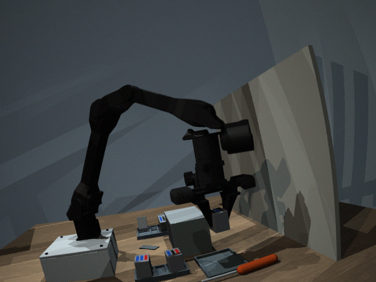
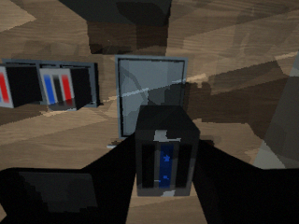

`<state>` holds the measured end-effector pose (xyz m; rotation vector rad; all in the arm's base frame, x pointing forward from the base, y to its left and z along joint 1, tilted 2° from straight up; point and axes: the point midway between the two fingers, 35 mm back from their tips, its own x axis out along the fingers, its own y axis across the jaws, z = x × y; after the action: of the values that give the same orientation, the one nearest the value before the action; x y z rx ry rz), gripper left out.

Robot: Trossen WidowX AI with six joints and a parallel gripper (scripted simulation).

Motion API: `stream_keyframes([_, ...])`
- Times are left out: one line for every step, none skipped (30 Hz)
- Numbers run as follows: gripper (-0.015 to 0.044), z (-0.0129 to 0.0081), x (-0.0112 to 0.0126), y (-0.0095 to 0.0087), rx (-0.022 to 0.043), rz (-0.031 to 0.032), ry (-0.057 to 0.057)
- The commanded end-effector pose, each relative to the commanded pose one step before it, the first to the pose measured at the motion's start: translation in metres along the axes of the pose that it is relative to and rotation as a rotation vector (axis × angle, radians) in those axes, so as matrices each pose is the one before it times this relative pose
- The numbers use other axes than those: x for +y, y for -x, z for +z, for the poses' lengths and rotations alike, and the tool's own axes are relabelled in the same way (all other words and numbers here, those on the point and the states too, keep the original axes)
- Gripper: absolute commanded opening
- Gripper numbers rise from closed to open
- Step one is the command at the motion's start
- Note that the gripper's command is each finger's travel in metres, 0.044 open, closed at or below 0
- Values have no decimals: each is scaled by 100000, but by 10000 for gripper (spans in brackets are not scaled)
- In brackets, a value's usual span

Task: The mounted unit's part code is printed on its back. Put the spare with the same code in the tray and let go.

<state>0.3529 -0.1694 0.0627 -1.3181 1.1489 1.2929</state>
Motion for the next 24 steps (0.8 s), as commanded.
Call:
stream_keyframes([0, -27, 53, -500, 182, 279, 464])
stream_keyframes([0, 0, 0, -96, 0, 0, 0])
stream_keyframes([0, 1, 0, -96, 0, 0, 0])
stream_keyframes([0, 1, 0, -96, 0, 0, 0])
stream_keyframes([0, 1, 0, -96, 0, 0, 0])
stream_keyframes([0, 1, 1, -96, 0, 0, 0])
stream_keyframes([0, 1, 1, -96, 0, 0, 0])
stream_keyframes([0, 1, 1, -96, 0, 0, 0])
stream_keyframes([0, 2, 2, -96, 0, 0, 0])
stream_keyframes([0, 2, 2, -96, 0, 0, 0])
stream_keyframes([0, 2, 2, -96, 0, 0, 0])
stream_keyframes([0, 2, 2, -96, 0, 0, 0])
stream_keyframes([0, 2, 3, -96, 0, 0, 0])
stream_keyframes([0, 2, 3, -96, 0, 1, 0])
stream_keyframes([0, 3, 3, -96, 0, 1, 0])
stream_keyframes([0, 3, 3, -96, 0, 1, 0])
stream_keyframes([0, 3, 4, -96, 0, 1, 0])
stream_keyframes([0, 3, 4, -95, 0, 1, 0])
stream_keyframes([0, 3, 4, -95, 0, 1, 0])
stream_keyframes([0, 3, 4, -95, 0, 1, 0])
stream_keyframes([0, 4, 5, -95, 0, 1, 0])
stream_keyframes([0, 4, 5, -95, 0, 1, 0])
stream_keyframes([0, 4, 5, -95, 0, 1, 0])
stream_keyframes([0, 4, 5, -95, 0, 1, 0])
